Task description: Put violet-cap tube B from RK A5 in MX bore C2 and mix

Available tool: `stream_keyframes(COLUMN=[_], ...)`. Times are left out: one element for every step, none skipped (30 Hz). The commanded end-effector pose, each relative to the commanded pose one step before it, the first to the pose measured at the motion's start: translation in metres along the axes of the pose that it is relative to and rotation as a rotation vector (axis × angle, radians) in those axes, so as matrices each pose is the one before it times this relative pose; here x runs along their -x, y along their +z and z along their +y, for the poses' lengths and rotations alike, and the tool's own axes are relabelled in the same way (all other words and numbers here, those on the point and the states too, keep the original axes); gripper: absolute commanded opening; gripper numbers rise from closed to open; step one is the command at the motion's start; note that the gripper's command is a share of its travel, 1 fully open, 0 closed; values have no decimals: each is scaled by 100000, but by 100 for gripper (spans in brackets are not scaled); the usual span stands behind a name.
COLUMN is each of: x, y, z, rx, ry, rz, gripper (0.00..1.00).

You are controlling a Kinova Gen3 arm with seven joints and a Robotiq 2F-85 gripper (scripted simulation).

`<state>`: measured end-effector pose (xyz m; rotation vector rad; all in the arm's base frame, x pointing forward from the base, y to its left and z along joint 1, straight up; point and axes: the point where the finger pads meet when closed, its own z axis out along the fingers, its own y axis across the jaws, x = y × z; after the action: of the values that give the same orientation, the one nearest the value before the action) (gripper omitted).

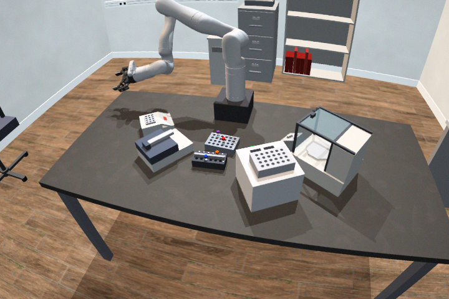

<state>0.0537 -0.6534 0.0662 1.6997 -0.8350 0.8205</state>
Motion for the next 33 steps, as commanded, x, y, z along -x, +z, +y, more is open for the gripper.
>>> stream_keyframes(x=[-113, 0, 0, 0, 0, 0, 0, 0, 0, 0, 0, 0, 0, 0, 0, 0, 0, -73, -62, -60, -58, -56, -53, -51, -49, -47, -44, -42, -40, -37, -35, -33, 0], y=[11, 0, 0, 0, 0, 0, 0, 0, 0, 0, 0, 0, 0, 0, 0, 0, 0, -301, -268, -269, -270, -271, -271, -272, -273, -273, -274, -275, -275, -276, -276, -277, 0], z=[68, 0, 0, 0, 0, 0, 0, 0, 0, 0, 0, 0, 0, 0, 0, 0, 0, -122, -108, -108, -107, -107, -107, -106, -105, -105, -104, -104, -103, -102, -102, -101, 0], rx=[116, 0, 0, 0, 0, 0, 0, 0, 0, 0, 0, 0, 0, 0, 0, 0, 0, 356, 356, 356, 356, 356, 356, 356, 356, 356, 356, 356, 356, 356, 356, 356, 0], ry=[-35, 0, 0, 0, 0, 0, 0, 0, 0, 0, 0, 0, 0, 0, 0, 0, 0, 754, 754, 754, 754, 754, 754, 754, 754, 754, 754, 754, 754, 754, 754, 754, 0], rz=[191, 0, 0, 0, 0, 0, 0, 0, 0, 0, 0, 0, 0, 0, 0, 0, 0, -553, -553, -553, -553, -553, -553, -553, -553, -553, -553, -553, -553, -553, -553, -553, 0], gripper=[100, 100, 100, 100, 100, 100, 100, 100, 100, 100, 100, 100, 100, 100, 100, 100, 100, 42, 42, 42, 42, 42, 42, 42, 42, 42, 42, 42, 42, 42, 42, 42, 42])
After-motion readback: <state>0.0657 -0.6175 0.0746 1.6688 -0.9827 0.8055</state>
